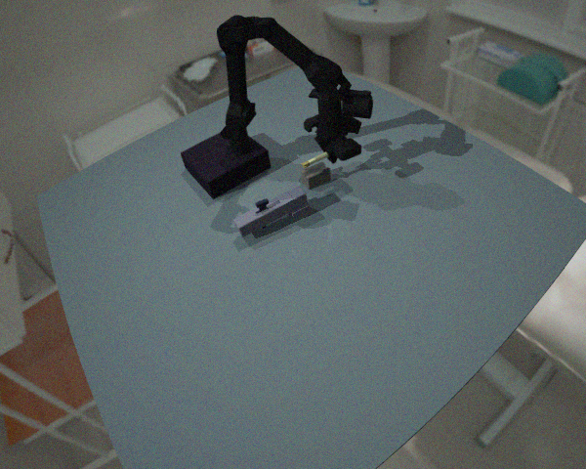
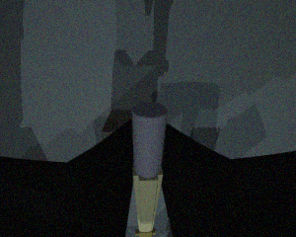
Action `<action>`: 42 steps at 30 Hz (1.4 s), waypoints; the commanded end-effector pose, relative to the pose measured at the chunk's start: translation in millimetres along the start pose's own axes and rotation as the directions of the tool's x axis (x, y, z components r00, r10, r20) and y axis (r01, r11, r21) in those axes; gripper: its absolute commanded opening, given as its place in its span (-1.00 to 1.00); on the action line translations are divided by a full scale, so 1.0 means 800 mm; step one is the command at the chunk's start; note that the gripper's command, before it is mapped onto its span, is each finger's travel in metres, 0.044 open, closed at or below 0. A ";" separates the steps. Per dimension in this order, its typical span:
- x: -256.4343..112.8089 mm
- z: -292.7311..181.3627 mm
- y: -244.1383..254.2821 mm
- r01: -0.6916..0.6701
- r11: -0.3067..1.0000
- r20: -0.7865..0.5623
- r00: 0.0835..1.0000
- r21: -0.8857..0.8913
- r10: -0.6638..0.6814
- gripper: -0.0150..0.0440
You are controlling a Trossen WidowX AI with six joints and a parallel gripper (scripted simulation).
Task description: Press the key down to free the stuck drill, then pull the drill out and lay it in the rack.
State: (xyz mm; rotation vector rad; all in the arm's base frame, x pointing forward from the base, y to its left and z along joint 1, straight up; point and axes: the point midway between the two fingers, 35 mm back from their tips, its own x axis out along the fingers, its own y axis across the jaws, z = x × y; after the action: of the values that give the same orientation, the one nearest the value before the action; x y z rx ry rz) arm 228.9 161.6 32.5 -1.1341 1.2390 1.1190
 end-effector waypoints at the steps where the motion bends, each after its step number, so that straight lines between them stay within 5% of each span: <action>1: -0.001 0.001 0.009 0.000 1.000 0.005 1.000 0.003 0.000 -0.49; 42: 0.059 0.004 0.015 -0.001 1.000 0.005 1.000 0.003 0.001 -0.49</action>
State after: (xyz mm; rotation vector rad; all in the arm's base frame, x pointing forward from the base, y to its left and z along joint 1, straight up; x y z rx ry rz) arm 219.7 167.1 -9.3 -1.1302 1.2304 1.1170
